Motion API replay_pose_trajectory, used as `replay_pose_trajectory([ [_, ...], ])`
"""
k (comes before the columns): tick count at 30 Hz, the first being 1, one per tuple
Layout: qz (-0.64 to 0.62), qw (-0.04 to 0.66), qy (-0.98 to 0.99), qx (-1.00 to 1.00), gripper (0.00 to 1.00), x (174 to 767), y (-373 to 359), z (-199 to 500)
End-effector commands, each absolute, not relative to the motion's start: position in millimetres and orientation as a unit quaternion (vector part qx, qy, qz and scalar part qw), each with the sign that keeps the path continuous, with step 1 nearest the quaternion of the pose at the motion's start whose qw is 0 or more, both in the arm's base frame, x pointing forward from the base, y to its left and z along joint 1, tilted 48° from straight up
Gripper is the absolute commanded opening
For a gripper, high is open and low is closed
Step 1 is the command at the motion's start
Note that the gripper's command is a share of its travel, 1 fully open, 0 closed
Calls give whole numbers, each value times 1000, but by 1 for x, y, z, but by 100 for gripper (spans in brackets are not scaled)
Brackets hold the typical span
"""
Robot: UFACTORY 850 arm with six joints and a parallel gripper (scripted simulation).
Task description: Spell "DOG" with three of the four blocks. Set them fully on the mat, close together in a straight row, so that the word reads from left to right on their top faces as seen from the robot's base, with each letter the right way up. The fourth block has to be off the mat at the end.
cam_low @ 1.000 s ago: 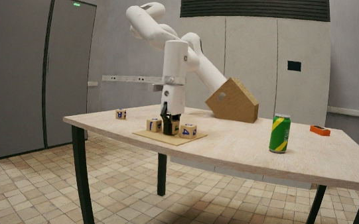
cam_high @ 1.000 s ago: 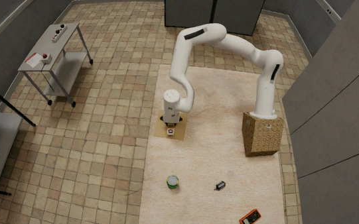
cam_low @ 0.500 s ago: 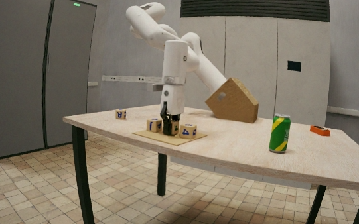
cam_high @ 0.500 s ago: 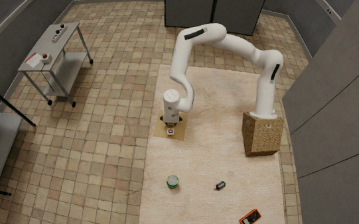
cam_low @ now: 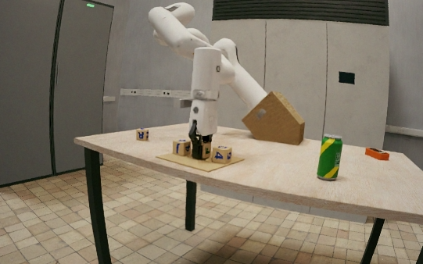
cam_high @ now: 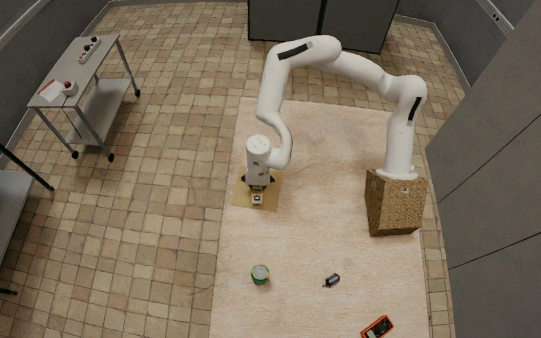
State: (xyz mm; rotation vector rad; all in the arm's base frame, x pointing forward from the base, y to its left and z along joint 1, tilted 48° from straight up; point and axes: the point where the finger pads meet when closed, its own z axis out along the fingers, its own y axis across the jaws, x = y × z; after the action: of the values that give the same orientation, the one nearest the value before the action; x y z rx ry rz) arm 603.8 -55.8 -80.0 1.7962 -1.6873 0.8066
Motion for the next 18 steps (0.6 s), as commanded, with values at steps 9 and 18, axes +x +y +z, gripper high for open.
replay_pose_trajectory([
  [9, 300, 270, -626, 667, 44, 605, -56, -80],
  [18, 300, 270, -626, 667, 44, 605, -57, -81],
])
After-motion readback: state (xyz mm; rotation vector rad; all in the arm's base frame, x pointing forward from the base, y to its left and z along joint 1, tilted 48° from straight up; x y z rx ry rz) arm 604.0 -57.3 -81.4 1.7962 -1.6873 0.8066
